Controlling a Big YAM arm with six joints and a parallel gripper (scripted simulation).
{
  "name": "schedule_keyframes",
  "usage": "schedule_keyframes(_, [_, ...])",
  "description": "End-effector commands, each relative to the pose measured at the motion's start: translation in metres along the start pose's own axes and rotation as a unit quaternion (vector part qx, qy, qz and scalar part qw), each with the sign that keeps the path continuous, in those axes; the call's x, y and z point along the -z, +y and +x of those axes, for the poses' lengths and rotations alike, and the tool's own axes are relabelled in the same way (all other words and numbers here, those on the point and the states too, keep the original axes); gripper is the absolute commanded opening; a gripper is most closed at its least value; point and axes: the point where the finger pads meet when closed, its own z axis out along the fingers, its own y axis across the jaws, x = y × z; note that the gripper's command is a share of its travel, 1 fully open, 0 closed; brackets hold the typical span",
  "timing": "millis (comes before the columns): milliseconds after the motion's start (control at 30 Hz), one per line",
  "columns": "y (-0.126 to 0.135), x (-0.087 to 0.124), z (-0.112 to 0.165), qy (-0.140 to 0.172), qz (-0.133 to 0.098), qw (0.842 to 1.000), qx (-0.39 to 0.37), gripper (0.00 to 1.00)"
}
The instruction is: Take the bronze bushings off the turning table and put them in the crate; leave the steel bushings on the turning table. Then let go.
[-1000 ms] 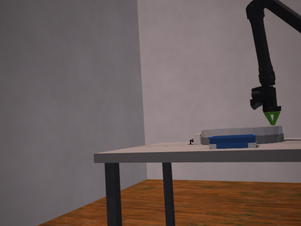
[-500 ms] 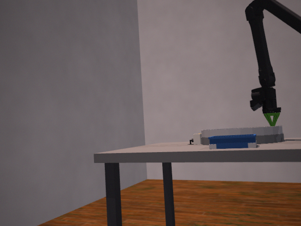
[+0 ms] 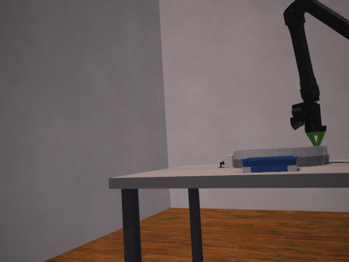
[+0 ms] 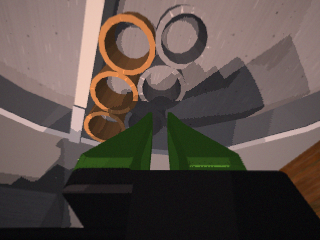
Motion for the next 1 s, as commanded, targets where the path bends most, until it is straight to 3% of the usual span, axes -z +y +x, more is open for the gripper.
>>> schedule_keyframes(0, [-0.0017, 0.0019, -0.0073, -0.006, 0.005, 1.000, 0.000, 0.13])
schedule_keyframes(800, [-0.0017, 0.0019, -0.0073, -0.006, 0.005, 1.000, 0.000, 0.13])
schedule_keyframes(833, [-0.0017, 0.0019, -0.0073, -0.006, 0.005, 1.000, 0.000, 0.00])
schedule_keyframes(967, [0.0033, 0.0021, -0.0027, -0.002, -0.002, 1.000, -0.002, 0.00])
